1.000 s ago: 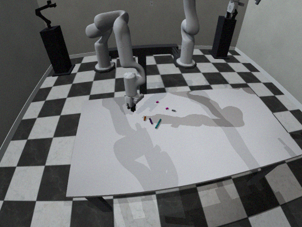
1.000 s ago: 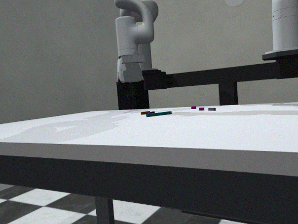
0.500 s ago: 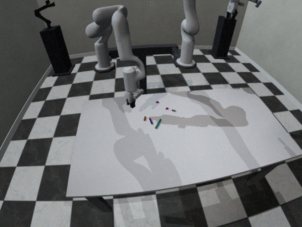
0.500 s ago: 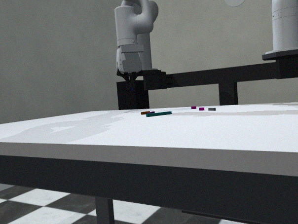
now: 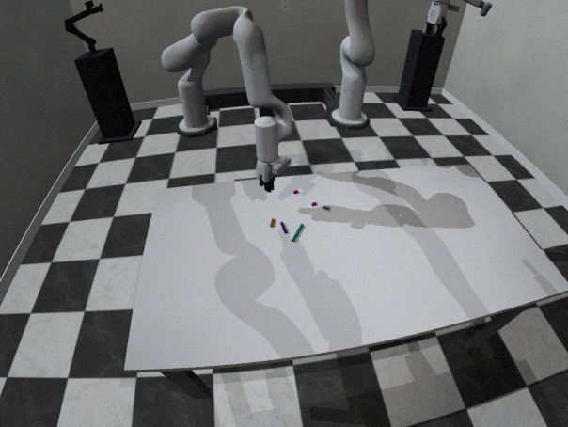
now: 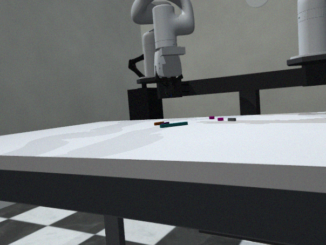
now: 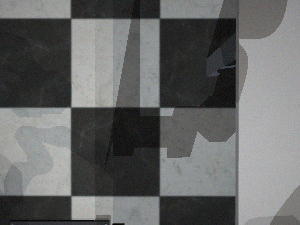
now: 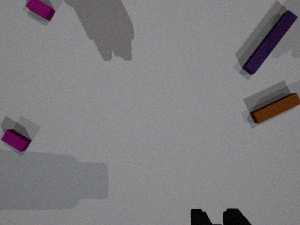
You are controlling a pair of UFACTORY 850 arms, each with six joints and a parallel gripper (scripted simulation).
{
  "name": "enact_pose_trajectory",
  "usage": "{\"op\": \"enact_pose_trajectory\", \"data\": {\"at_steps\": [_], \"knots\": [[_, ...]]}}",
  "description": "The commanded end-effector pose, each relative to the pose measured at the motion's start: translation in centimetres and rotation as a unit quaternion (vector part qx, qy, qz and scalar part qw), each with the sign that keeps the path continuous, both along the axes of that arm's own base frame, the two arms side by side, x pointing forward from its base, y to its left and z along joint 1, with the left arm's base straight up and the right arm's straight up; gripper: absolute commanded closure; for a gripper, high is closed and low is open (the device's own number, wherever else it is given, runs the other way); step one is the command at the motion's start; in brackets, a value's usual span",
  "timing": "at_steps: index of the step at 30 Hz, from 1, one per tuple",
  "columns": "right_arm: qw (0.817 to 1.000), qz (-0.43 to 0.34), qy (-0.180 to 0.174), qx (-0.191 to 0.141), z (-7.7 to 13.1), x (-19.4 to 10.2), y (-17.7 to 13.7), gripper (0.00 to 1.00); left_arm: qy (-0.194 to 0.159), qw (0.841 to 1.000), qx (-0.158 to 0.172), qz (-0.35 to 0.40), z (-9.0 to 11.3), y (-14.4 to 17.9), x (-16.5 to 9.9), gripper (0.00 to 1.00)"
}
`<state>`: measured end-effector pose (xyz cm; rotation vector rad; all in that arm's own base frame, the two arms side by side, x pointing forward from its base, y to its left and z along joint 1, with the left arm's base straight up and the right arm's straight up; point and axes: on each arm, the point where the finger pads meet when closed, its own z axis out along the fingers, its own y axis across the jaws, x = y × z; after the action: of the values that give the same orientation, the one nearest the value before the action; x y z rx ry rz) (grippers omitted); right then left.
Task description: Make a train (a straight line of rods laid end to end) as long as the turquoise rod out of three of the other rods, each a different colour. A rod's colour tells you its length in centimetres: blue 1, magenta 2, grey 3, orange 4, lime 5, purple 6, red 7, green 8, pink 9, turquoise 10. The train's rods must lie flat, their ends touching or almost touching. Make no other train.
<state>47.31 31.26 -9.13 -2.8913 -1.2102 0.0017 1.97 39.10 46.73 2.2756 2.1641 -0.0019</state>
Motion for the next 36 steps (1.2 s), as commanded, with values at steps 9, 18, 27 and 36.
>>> {"op": "enact_pose_trajectory", "data": {"at_steps": [9,18,27,36], "knots": [[1.000,0.000,-0.003,-0.002,0.1,-4.0,5.3,0.94,0.000,1.000,0.001,0.000,0.1,0.0,0.0,0.00],[1.000,0.000,-0.003,-0.002,0.1,-4.0,5.3,0.94,0.000,1.000,0.001,0.000,0.1,0.0,0.0,0.00],[1.000,0.000,-0.003,-0.002,-0.8,-4.0,5.3,0.94,0.000,1.000,0.001,0.000,0.1,0.0,0.0,0.00],[1.000,0.000,-0.003,-0.002,-4.3,-4.0,5.3,0.94,0.000,1.000,0.001,0.000,0.1,0.0,0.0,0.00]]}}
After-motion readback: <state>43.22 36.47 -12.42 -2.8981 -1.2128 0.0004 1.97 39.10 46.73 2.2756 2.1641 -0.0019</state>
